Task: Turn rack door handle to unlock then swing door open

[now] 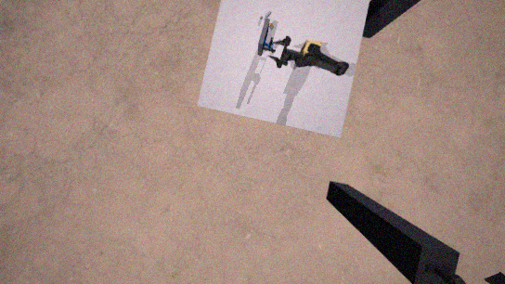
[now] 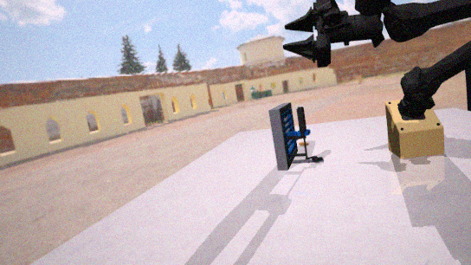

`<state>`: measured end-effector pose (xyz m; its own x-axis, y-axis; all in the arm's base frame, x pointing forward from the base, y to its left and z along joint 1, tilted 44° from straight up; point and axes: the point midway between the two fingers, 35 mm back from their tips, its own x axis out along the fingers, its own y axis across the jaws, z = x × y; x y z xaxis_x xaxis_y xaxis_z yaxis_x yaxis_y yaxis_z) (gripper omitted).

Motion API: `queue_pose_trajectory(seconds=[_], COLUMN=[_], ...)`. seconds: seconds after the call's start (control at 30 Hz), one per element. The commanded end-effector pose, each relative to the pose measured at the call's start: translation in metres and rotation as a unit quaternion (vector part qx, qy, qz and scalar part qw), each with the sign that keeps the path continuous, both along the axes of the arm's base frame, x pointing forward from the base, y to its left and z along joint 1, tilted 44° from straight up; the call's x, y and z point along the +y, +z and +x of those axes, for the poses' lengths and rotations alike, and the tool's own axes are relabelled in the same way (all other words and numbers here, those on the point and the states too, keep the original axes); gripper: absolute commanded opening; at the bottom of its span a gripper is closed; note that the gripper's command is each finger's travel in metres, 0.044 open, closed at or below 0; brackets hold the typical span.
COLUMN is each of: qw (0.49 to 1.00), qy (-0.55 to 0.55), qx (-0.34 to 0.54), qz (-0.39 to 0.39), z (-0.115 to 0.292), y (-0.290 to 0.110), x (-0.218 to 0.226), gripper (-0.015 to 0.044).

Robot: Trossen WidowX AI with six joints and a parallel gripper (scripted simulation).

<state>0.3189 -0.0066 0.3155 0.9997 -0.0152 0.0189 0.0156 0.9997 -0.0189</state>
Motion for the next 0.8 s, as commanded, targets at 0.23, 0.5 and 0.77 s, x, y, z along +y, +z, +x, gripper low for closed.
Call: queue_pose_trajectory(seconds=[0.23,0.5,0.77], qw=[0.996,0.981,0.956], qy=[0.010,0.031,0.057], qx=[0.086,0.190,0.288], qz=[-0.017,-0.025,-0.019], z=[0.021,0.039,0.050], y=[-0.025,-0.058,-0.091], x=[-0.005,-0.009,-0.014], gripper=[0.0297,0.0297,0.0297])
